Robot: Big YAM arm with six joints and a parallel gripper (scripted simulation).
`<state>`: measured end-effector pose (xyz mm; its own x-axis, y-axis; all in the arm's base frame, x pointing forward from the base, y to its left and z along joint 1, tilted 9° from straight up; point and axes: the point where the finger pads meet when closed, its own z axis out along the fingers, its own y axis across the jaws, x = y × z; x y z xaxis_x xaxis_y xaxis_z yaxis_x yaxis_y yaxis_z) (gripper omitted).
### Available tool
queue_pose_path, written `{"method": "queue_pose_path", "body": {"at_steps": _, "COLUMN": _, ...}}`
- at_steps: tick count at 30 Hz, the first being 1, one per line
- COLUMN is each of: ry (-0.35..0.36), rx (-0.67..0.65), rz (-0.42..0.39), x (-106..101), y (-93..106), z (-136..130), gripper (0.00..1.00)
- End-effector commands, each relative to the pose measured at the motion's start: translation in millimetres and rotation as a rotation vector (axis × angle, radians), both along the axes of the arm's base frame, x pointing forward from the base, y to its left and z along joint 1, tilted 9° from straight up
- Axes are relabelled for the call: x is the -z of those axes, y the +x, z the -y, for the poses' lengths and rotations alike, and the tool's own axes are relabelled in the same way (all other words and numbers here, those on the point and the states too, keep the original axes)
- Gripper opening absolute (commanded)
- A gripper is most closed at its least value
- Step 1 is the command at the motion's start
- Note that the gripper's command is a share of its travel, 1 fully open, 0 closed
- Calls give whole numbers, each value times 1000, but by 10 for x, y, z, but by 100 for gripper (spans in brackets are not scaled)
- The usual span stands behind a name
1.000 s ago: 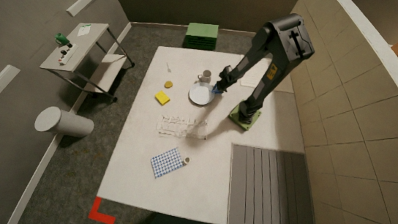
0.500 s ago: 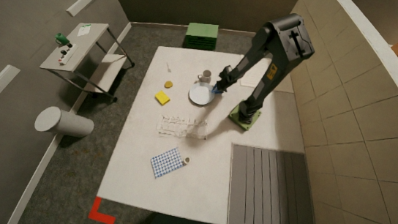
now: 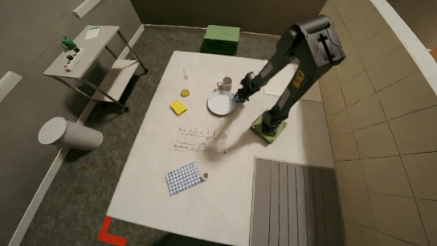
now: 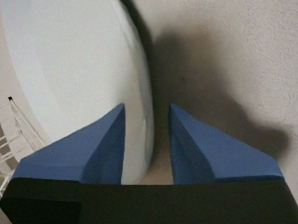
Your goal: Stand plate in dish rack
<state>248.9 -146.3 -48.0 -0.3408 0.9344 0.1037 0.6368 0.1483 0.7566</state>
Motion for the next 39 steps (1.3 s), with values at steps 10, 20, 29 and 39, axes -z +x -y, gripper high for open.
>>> {"method": "queue_pose_path", "body": {"at_steps": 10, "ry": 4, "rx": -3, "rz": -5, "x": 39, "y": -11, "z": -58, "gripper": 26}}
{"method": "queue_pose_path", "body": {"at_steps": 20, "ry": 2, "rx": -3, "rz": -5, "x": 39, "y": -11, "z": -56, "gripper": 0}}
{"method": "queue_pose_path", "body": {"at_steps": 29, "ry": 2, "rx": -3, "rz": -5, "x": 39, "y": -11, "z": -56, "gripper": 0}}
{"method": "queue_pose_path", "body": {"at_steps": 39, "ry": 2, "rx": -3, "rz": -5, "x": 39, "y": -11, "z": -56, "gripper": 0}}
